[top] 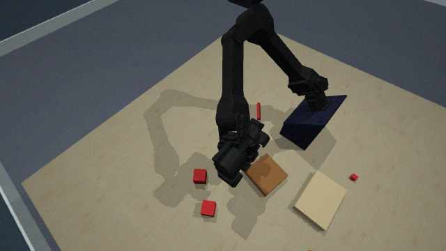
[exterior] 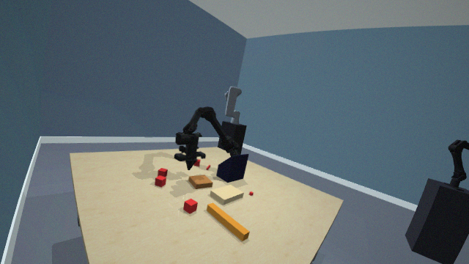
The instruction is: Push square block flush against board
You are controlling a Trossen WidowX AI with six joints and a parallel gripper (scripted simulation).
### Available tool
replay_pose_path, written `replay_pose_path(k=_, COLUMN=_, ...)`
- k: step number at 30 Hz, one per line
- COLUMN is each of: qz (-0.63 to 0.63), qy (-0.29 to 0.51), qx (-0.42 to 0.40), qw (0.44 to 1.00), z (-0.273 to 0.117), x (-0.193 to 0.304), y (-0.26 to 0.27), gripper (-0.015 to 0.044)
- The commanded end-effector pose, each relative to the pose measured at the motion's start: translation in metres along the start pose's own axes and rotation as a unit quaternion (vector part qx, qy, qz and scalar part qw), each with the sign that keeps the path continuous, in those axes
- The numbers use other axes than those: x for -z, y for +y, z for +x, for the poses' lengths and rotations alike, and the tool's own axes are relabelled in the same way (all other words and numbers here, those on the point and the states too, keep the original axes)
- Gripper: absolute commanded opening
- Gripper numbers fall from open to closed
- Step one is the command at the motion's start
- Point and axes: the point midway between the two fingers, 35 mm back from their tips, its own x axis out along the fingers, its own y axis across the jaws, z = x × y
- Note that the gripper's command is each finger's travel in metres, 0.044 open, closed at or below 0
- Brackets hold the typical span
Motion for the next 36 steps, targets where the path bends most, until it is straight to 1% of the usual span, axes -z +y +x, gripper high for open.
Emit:
replay_pose_path(k=1, qz=0.063, qy=-0.003, qx=0.002, qw=0.998, z=0.002, x=-0.007, y=-0.012, gripper=0.0)
replay_pose_path(k=5, qz=0.121, qy=-0.004, qx=0.002, qw=0.993, z=0.003, x=-0.012, y=-0.021, gripper=0.0)
replay_pose_path(k=10, qz=0.124, qy=-0.004, qx=0.002, qw=0.992, z=0.006, x=-0.012, y=-0.022, gripper=0.0)
replay_pose_path(k=11, qz=0.124, qy=-0.003, qx=0.002, qw=0.992, z=0.015, x=-0.012, y=-0.021, gripper=0.0)
replay_pose_path(k=13, qz=0.124, qy=-0.004, qx=0.002, qw=0.992, z=0.046, x=-0.013, y=-0.022, gripper=0.0)
replay_pose_path(k=15, qz=0.123, qy=-0.005, qx=0.002, qw=0.992, z=0.058, x=-0.013, y=-0.023, gripper=0.0)
replay_pose_path(k=36, qz=0.124, qy=-0.003, qx=0.002, qw=0.992, z=0.058, x=0.006, y=-0.016, gripper=0.0)
